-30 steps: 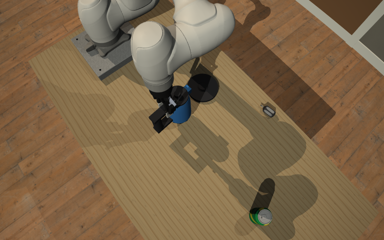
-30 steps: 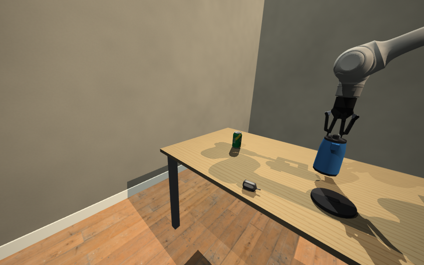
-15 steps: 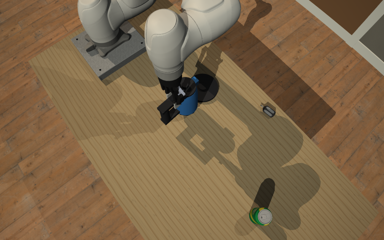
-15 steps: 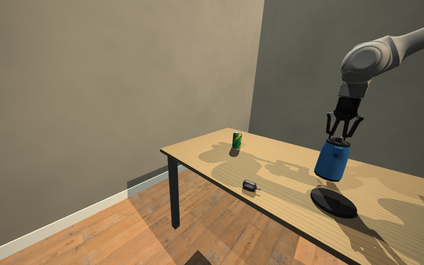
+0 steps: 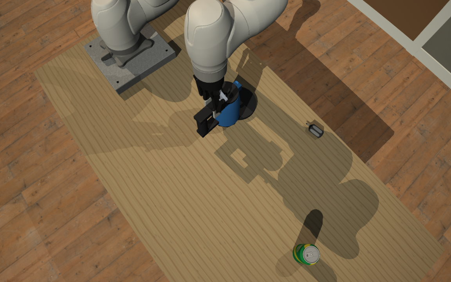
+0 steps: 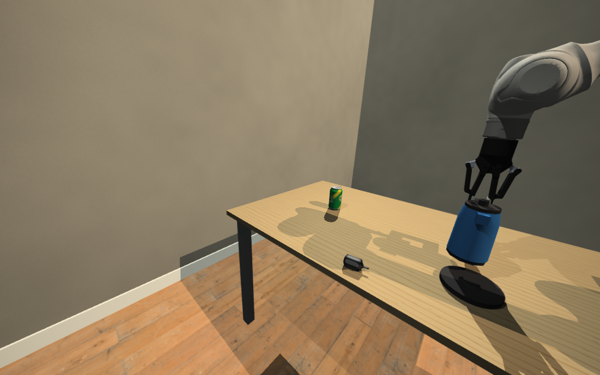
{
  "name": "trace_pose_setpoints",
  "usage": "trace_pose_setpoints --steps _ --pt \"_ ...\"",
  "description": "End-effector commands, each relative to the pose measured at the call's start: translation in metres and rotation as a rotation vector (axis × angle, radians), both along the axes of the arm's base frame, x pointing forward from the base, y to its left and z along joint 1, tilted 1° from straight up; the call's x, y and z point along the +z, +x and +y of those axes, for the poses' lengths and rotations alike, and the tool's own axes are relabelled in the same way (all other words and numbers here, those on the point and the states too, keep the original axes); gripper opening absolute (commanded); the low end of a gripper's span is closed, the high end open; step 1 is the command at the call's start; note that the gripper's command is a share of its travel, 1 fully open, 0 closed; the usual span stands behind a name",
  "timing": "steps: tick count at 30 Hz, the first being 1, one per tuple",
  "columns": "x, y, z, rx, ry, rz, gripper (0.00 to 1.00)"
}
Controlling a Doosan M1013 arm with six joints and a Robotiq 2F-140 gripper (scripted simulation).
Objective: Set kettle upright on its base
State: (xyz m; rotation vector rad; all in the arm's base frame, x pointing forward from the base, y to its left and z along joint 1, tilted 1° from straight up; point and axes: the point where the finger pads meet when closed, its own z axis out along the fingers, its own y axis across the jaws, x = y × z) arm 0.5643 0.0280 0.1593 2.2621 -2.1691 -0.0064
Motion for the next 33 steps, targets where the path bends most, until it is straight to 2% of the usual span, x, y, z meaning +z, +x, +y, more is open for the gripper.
trace_pose_setpoints --steps 1,21,33 --pt "-0.002 -0.006 0.018 -0.009 0.006 0.001 0.10" --pt "-0.003 -0.015 0.064 -0.009 0.006 0.002 0.10" --pt "-0.003 -0.018 0.080 -0.009 0.006 0.002 0.10"
